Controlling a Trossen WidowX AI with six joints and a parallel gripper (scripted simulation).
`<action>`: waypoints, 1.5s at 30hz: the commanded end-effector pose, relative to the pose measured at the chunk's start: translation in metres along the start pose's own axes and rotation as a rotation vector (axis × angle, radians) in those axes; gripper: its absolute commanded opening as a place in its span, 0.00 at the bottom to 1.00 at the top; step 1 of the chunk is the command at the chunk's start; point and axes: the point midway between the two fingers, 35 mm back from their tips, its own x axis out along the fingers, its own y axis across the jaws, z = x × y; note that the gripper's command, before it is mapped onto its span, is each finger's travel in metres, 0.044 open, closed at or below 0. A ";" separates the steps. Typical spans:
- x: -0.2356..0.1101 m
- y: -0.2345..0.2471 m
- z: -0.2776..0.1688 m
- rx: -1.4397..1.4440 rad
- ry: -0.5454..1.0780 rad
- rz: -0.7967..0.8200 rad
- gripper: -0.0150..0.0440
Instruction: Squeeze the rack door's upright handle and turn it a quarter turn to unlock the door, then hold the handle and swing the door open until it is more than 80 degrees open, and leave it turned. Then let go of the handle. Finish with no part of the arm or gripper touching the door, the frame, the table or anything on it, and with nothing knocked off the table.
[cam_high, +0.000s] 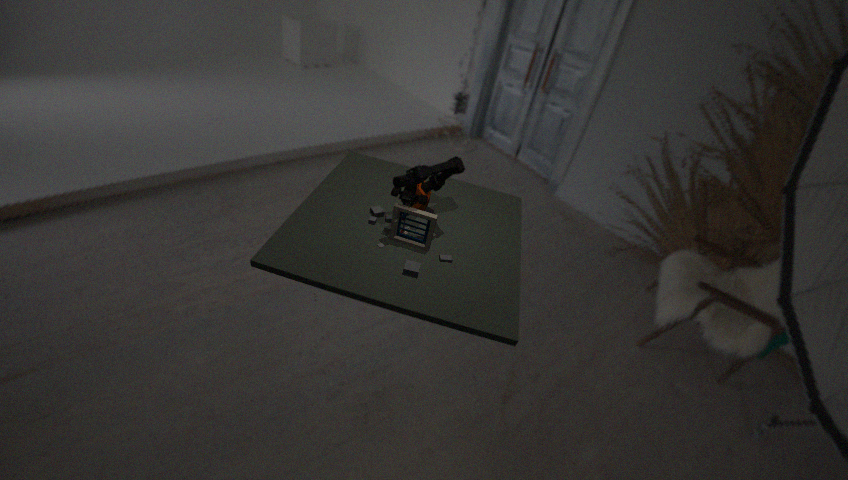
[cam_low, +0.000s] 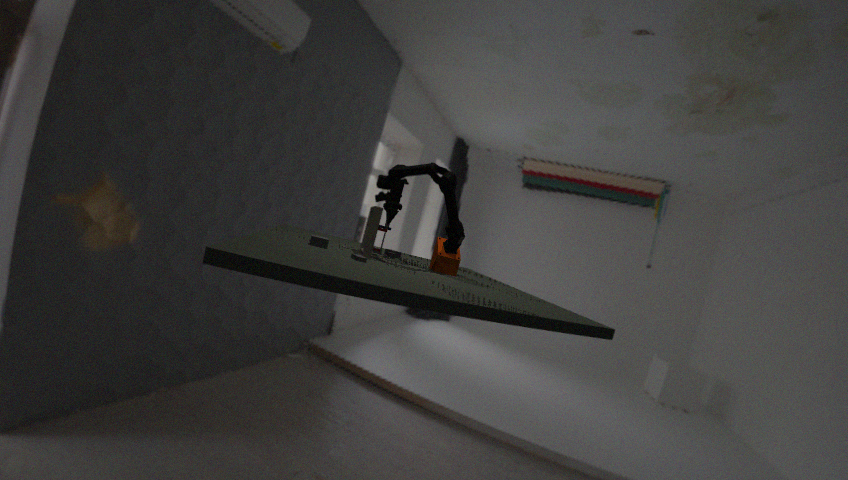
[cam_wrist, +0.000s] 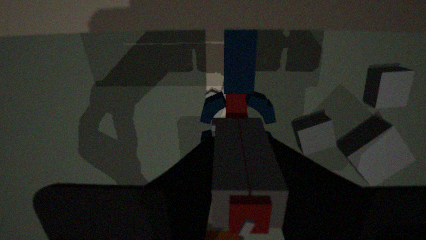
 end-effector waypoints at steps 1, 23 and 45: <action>0.000 0.000 0.000 0.004 -0.002 0.001 0.29; 0.000 0.000 0.000 1.013 -0.002 0.002 0.29; 0.000 0.000 0.000 1.924 -0.001 0.002 0.29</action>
